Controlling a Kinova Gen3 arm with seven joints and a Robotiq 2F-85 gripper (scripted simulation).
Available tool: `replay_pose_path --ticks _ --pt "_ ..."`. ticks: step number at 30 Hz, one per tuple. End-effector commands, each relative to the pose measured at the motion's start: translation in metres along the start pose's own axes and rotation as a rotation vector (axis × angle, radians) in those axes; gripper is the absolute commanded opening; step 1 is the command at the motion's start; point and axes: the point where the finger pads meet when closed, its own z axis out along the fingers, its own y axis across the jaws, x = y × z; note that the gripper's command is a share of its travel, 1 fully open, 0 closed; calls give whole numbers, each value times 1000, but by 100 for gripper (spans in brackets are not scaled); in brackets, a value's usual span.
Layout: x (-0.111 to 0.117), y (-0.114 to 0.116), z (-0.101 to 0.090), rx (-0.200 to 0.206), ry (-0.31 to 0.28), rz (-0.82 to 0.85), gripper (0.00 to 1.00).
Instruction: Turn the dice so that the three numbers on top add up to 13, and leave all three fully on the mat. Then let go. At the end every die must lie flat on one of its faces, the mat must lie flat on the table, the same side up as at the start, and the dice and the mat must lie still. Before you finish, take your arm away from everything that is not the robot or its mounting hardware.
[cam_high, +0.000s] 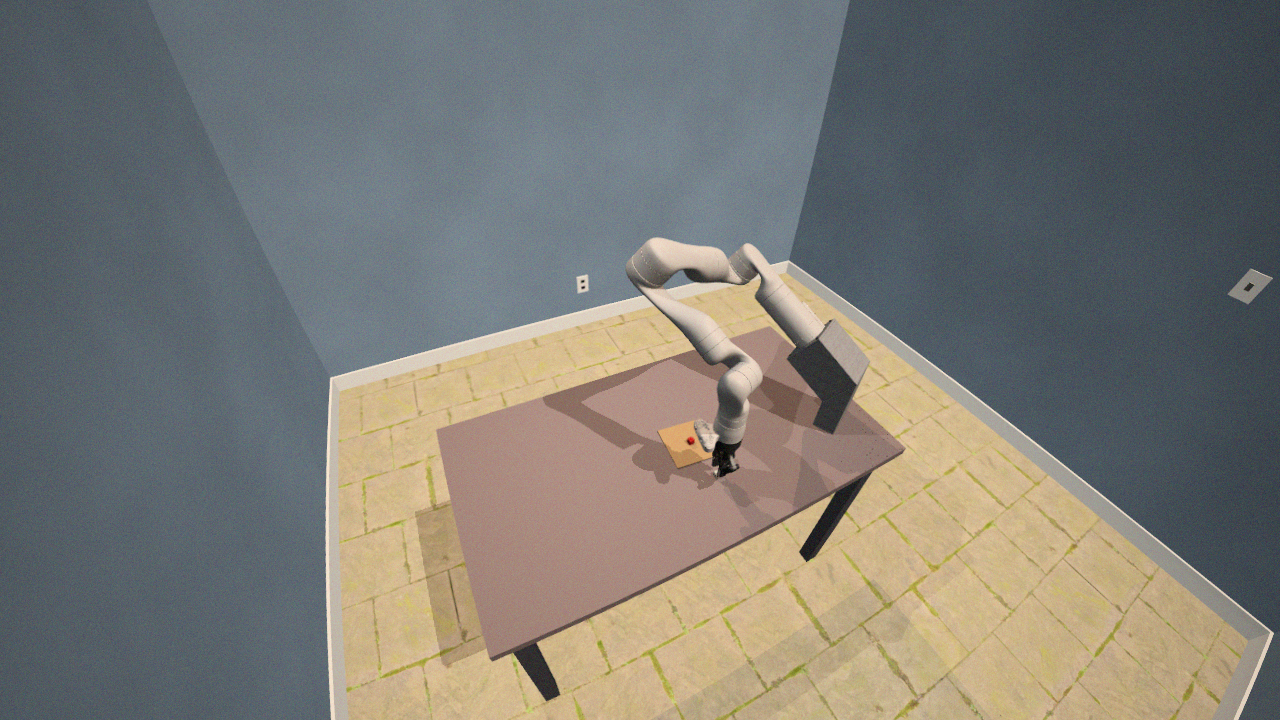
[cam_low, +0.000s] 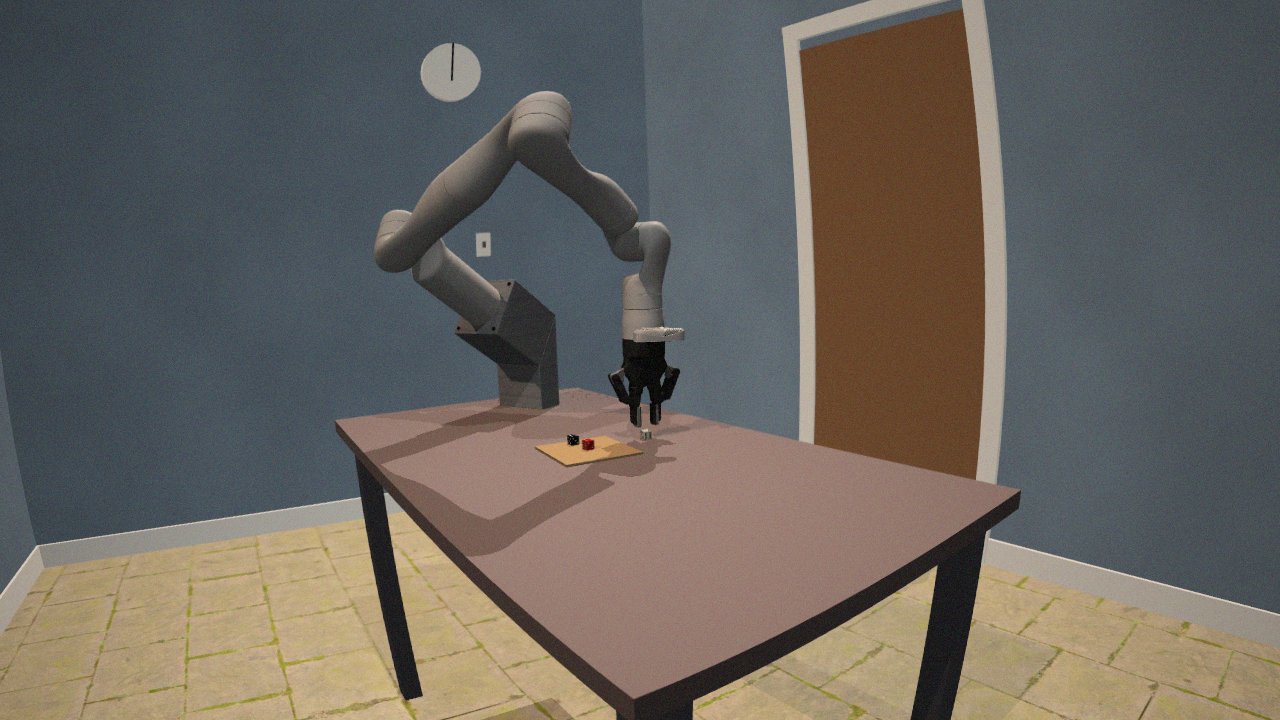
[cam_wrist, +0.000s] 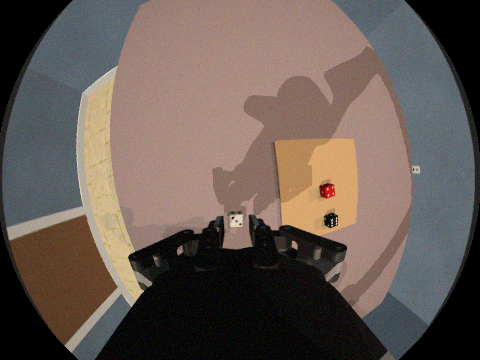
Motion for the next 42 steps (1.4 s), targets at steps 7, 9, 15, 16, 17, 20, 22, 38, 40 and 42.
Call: replay_pose_path --ticks 7,9,15,16,17,20,22,38,40,42 --pt "2 -1 9 2 3 3 31" --pt "2 -1 12 2 3 3 31" --pt "2 -1 19 2 3 3 31" --pt "2 -1 20 2 3 3 31" --pt "2 -1 21 2 3 3 31" --pt "2 -1 22 2 3 3 31" --pt "2 -1 23 2 3 3 31" --pt "2 -1 23 2 3 3 31" --pt "2 -1 23 2 3 3 31" --pt "2 -1 23 2 3 3 31"
